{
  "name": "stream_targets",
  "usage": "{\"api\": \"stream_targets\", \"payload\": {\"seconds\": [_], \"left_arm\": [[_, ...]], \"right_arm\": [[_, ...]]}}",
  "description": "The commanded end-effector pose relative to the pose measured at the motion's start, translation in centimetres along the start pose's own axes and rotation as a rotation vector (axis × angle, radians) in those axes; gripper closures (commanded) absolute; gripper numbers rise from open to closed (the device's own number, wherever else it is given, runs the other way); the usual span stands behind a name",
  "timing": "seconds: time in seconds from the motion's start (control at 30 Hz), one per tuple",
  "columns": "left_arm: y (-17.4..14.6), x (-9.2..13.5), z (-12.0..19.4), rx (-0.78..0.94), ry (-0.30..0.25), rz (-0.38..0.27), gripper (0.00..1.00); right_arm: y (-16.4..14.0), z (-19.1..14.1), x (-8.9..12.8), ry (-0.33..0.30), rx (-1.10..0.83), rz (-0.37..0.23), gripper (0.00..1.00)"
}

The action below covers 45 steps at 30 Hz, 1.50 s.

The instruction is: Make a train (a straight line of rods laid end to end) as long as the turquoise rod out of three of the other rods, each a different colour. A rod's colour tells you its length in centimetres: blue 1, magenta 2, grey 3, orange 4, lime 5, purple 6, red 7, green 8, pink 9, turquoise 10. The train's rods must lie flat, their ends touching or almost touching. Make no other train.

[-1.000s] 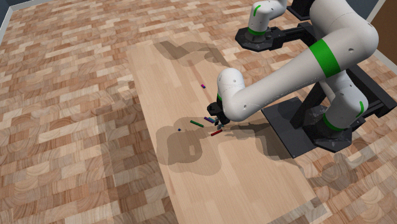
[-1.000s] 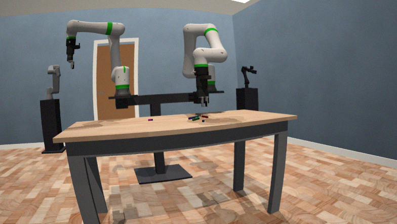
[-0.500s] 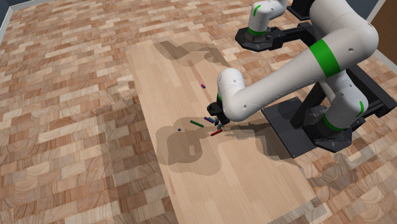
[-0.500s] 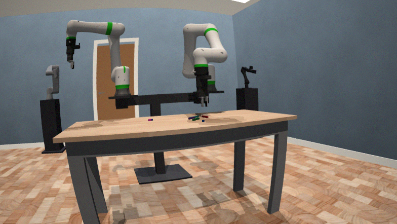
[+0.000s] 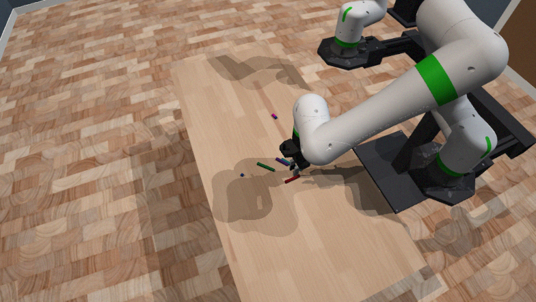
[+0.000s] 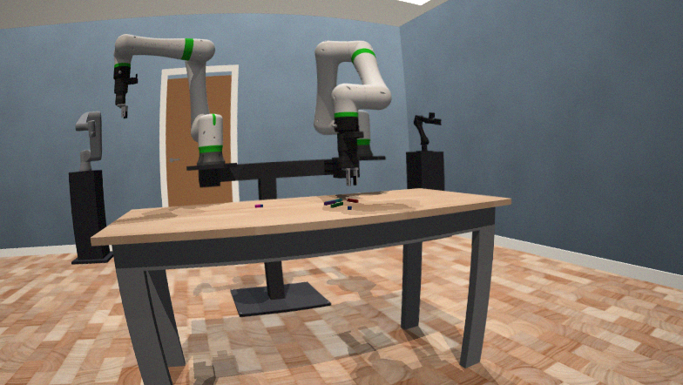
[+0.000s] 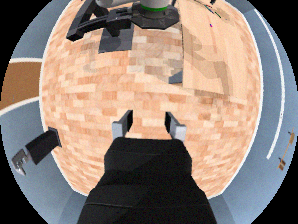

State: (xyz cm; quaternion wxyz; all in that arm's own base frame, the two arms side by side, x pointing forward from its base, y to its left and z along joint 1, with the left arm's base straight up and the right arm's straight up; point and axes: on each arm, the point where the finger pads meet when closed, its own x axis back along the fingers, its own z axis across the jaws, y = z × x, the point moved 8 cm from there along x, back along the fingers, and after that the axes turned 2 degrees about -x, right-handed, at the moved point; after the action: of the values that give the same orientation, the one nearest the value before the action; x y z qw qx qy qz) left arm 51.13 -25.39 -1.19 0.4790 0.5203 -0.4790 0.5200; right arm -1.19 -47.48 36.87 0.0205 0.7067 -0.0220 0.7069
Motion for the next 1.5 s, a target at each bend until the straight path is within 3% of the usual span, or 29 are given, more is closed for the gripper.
{"api": "stream_targets", "payload": {"seconds": [0.0, 0.93, 1.47], "left_arm": [[-0.1, -0.4, 0.0, 0.000, 0.001, 0.002, 0.46], [-0.1, -3.8, 0.0, 0.000, 0.001, 0.002, 0.46], [-0.1, -4.3, 0.0, 0.000, 0.001, 0.002, 0.46]], "right_arm": [[0.0, 0.0, 0.1, 0.000, 0.000, -0.002, 0.00], [0.0, 0.0, 0.1, 0.000, 0.000, -0.002, 0.00], [0.0, 0.0, 0.1, 0.000, 0.000, -0.002, 0.00]]}}
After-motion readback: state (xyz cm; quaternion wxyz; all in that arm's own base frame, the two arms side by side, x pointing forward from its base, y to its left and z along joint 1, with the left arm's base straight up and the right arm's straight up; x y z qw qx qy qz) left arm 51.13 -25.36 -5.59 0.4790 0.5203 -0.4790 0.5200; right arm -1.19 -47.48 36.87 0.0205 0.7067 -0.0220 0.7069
